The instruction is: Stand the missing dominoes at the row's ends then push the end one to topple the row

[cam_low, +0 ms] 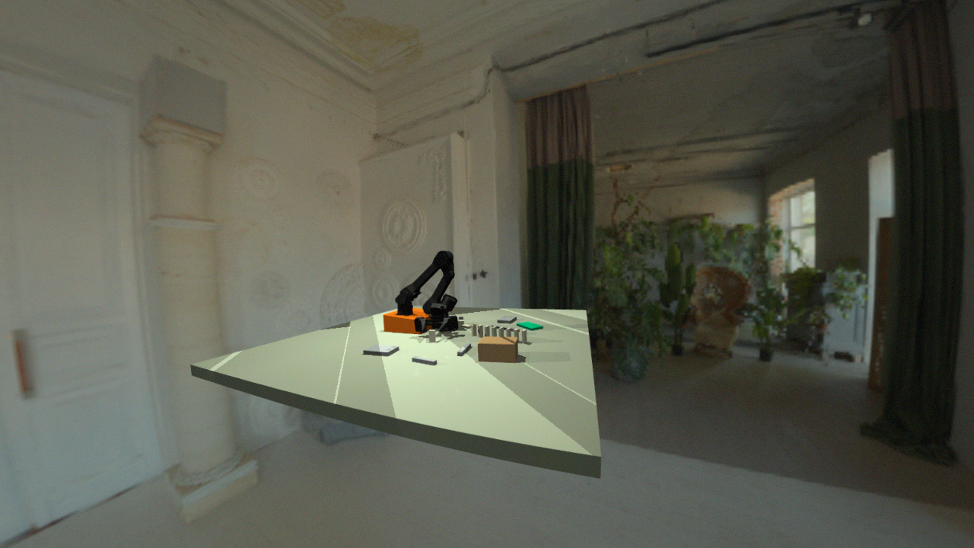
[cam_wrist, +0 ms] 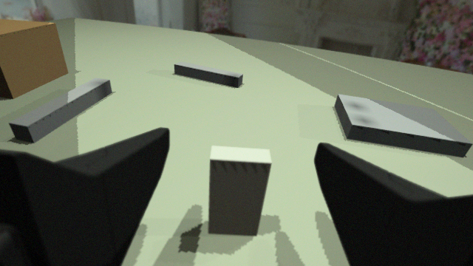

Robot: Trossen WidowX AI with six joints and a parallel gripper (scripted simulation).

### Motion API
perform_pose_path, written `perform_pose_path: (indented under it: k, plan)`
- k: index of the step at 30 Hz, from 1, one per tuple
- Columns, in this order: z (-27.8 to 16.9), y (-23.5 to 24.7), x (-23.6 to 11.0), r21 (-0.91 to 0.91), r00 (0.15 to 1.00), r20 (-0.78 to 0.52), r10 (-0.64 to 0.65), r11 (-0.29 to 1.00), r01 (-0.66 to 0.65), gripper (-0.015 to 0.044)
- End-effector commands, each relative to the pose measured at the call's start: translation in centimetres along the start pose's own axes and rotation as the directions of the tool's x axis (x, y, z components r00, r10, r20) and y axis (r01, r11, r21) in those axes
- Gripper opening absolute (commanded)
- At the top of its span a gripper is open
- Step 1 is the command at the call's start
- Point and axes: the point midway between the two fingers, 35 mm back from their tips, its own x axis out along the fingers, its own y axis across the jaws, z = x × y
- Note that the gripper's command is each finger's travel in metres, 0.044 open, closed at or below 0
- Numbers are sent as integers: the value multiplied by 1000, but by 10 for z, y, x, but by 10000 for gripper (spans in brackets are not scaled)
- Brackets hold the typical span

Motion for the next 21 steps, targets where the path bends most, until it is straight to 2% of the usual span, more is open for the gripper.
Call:
perform_pose_path:
  k: [1, 5, 14, 18, 21]
  plan:
    - [-1, 0, 0, 4, 1000, -2, 3, 1000, -3, 440]
    - [3, 1, 0, 4, 1000, -2, 3, 1000, -3, 440]
    - [48, 2, -6, 1, 1000, 0, 0, 1000, 0, 440]
    - [49, 3, -6, -2, 1000, -3, 1, 1000, -1, 440]
    - [43, 16, 8, -37, 998, -62, 11, 999, -13, 440]
